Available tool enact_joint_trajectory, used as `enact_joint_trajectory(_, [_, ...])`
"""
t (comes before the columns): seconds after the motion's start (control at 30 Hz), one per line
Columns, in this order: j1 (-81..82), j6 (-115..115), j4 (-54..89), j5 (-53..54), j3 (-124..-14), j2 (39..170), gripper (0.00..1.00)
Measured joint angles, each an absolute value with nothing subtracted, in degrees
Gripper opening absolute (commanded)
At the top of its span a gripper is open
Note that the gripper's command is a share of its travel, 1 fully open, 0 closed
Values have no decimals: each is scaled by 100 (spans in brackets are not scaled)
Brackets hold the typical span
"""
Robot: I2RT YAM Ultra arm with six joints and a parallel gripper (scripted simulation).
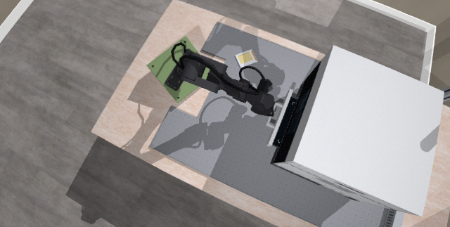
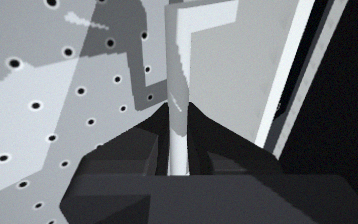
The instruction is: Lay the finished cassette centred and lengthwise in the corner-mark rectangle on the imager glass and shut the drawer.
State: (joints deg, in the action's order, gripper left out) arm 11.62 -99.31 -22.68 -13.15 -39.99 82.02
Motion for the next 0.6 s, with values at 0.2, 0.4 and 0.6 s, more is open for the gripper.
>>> enact_joint_trajectory(0.2, [1197, -9802, -1466, -1404, -4329, 8141, 0])
enact_joint_trajectory(0.4, [1208, -9758, -1306, -1422, -4294, 8053, 0])
enact_joint_trajectory(0.6, [1219, -9743, -1299, -1441, -4108, 7909, 0])
